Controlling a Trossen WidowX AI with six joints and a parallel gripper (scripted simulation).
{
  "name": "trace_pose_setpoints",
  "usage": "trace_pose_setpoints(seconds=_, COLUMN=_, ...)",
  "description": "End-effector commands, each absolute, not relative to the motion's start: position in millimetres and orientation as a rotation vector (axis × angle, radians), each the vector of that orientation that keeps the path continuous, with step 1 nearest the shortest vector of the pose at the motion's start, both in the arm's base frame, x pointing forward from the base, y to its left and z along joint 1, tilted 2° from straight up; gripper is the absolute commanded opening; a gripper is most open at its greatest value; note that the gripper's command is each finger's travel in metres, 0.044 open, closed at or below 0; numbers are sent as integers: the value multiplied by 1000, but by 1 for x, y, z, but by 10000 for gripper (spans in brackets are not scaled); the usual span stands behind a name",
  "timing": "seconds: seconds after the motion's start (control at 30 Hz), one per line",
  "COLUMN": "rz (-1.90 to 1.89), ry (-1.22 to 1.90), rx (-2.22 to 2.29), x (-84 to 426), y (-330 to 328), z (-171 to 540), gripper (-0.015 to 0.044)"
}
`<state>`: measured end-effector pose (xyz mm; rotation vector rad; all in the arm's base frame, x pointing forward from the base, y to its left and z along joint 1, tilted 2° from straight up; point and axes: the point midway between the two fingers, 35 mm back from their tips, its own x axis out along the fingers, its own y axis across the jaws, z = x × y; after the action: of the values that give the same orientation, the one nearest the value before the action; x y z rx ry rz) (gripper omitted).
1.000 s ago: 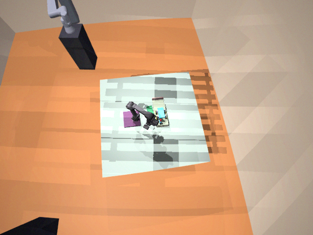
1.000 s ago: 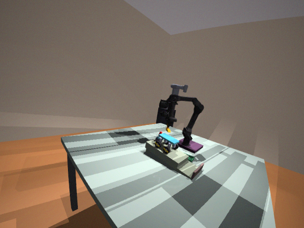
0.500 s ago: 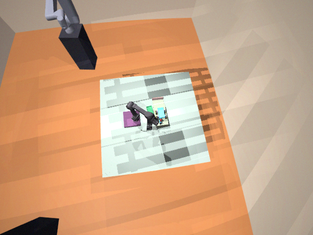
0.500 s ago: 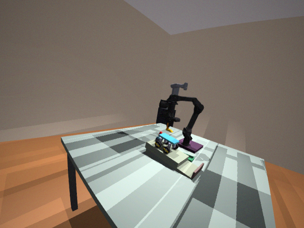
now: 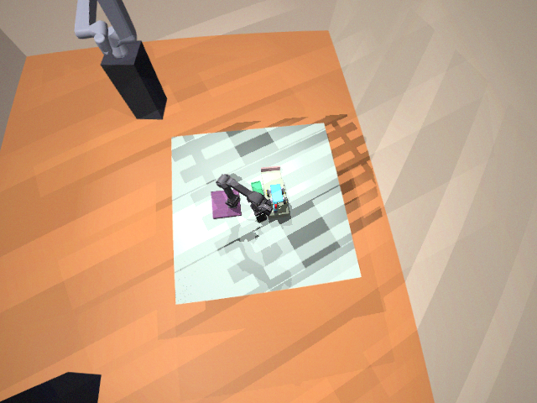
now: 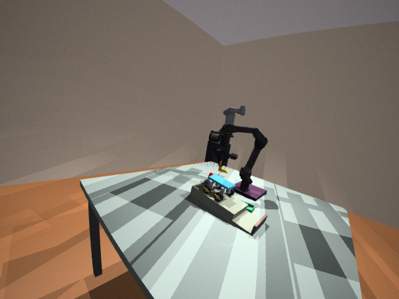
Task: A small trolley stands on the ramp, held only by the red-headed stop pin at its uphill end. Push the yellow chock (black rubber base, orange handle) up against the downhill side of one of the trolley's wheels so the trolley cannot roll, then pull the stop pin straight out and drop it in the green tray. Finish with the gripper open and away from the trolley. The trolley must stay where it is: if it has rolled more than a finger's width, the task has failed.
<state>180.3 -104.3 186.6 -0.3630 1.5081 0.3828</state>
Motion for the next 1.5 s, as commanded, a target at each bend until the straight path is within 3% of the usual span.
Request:
trace_pose_setpoints(seconds=0.0, rz=455, ry=1500, rx=-434, x=180, y=-105, z=186, gripper=0)
trace_pose_setpoints(seconds=1.1, rz=1298, ry=1116, rx=-1303, x=180, y=-105, z=186, gripper=0)
trace_pose_setpoints(seconds=1.47, rz=1314, ry=1103, rx=-1319, x=181, y=-97, z=186, gripper=0)
